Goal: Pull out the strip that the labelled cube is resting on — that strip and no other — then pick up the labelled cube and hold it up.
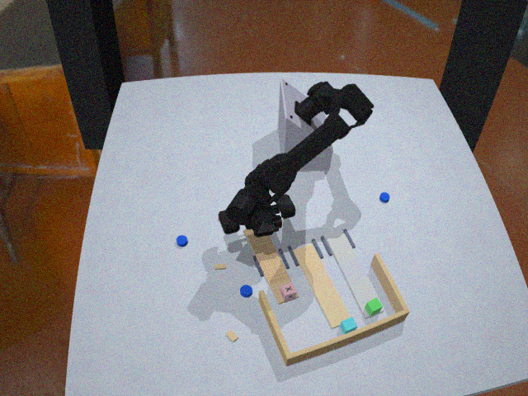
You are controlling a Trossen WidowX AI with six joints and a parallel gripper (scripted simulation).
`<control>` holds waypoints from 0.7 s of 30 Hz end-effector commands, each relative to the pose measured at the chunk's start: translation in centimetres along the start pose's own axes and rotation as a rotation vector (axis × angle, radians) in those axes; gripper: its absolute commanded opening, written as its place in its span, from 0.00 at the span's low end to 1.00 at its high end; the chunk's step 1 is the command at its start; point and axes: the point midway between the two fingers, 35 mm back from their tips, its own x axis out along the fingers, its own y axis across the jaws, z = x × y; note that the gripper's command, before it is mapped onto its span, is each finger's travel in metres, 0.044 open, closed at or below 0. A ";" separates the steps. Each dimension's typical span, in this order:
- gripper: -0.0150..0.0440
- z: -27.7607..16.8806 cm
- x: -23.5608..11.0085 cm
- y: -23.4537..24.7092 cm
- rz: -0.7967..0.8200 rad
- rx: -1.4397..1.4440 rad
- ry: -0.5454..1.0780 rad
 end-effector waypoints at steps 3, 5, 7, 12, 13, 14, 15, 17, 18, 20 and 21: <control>0.25 -1.6 0.3 0.1 0.000 0.005 0.022; 0.25 -1.9 0.3 0.1 0.000 0.005 0.022; 0.25 -2.2 0.3 0.1 0.000 0.005 0.022; 0.25 -3.0 0.3 0.1 -0.001 0.005 0.023; 0.25 -3.2 0.3 0.1 -0.001 0.005 0.023; 0.25 -3.3 0.3 0.1 -0.001 0.005 0.023; 0.25 -3.5 0.3 0.1 -0.001 0.005 0.023; 0.25 -3.8 0.3 0.1 -0.001 0.005 0.023; 0.25 -4.0 0.3 0.1 -0.001 0.006 0.023; 0.25 -4.3 0.3 0.1 -0.001 0.006 0.023; 0.25 -4.5 0.3 0.1 -0.001 0.006 0.023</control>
